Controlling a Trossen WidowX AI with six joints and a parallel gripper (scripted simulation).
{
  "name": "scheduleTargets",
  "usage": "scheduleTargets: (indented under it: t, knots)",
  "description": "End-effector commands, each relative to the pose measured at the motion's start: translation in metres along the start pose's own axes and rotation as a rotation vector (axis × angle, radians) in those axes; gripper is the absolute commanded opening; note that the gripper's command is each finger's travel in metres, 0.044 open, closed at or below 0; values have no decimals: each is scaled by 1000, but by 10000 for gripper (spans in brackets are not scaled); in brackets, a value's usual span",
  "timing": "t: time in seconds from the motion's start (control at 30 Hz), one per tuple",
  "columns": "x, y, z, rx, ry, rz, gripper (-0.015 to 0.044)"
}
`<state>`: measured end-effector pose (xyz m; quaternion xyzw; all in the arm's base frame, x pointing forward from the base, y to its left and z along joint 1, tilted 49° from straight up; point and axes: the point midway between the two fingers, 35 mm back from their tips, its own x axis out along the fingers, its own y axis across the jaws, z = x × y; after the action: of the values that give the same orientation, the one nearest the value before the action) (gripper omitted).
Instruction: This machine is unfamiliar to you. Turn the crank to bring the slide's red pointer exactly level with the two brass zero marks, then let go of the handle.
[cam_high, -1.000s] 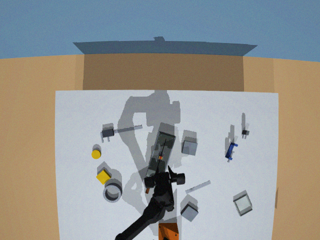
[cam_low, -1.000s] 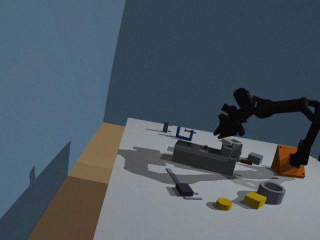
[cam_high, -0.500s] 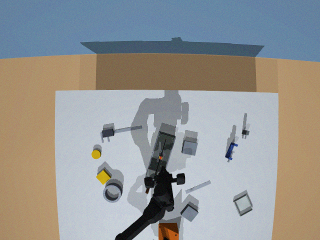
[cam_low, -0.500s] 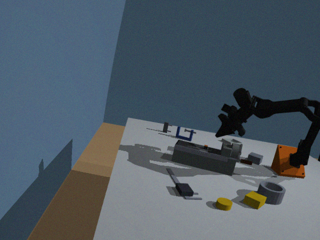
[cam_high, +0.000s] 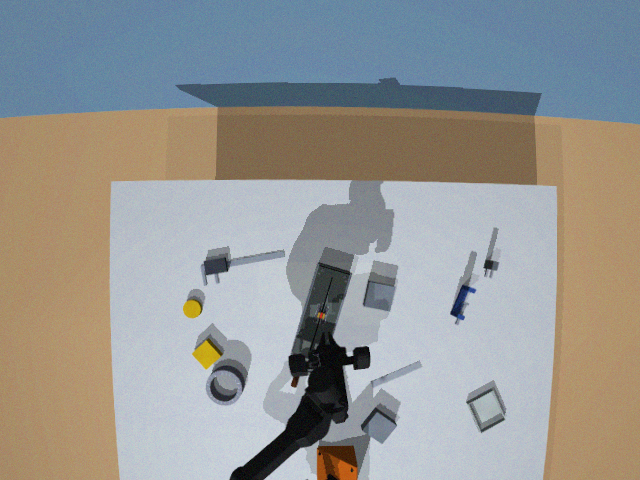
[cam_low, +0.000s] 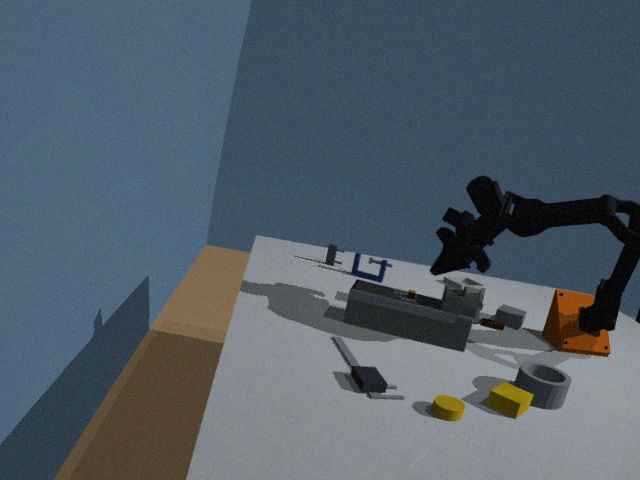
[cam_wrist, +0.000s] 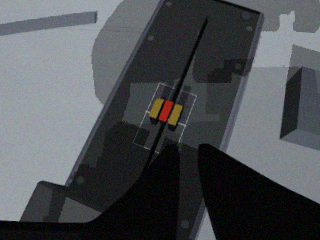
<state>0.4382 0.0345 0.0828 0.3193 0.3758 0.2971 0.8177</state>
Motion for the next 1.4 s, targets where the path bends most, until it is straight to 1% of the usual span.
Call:
scheduleTargets:
  t: [0.0,0.37,0.4,0.43,1.0,1.37]
  knots:
    - [0,0,0,0,0,-1,131]
    - [0,0,0,0,0,-1,420]
    - [0,0,0,0,0,-1,440]
    - [0,0,0,0,0,-1,440]
    - [0,0,0,0,0,-1,0]
    - [0,0,0,0,0,0,0]
